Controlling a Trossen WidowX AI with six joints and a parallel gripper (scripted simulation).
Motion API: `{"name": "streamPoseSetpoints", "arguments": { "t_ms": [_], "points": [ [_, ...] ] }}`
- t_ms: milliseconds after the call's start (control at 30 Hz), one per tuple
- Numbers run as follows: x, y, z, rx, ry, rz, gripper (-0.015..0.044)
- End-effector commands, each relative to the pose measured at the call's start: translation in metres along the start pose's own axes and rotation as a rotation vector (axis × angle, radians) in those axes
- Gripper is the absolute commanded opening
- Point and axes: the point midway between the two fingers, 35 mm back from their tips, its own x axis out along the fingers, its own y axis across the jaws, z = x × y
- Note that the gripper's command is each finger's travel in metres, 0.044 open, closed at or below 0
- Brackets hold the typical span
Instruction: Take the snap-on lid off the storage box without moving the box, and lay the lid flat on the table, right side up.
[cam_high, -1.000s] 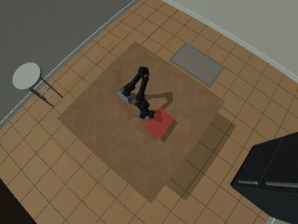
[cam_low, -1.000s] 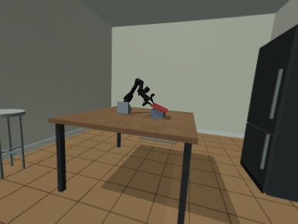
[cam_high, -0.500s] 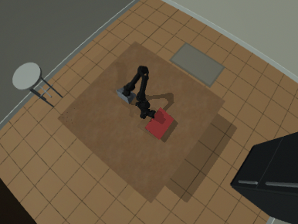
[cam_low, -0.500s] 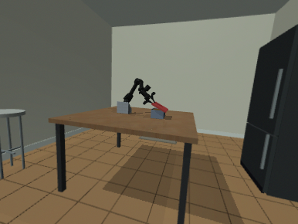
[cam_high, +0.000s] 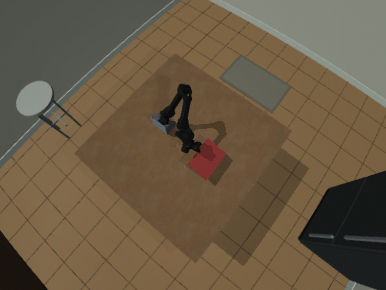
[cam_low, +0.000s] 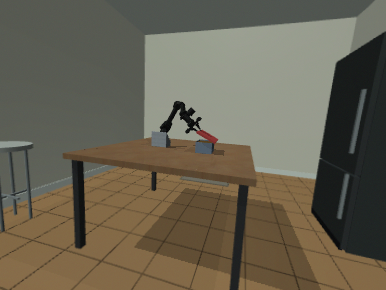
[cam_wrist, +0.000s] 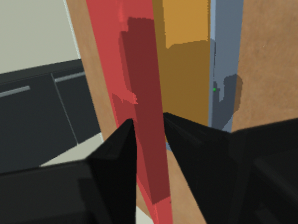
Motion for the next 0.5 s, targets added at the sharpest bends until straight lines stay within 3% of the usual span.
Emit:
{"name": "streamPoseSetpoints", "arguments": {
  "t_ms": [0,467],
  "points": [
    [-0.004,0.007,-0.001,-0.009,0.002,0.007,0.0],
    [-0.016,0.021,-0.001,-0.009,0.001,0.007,0.0]
  ]
}}
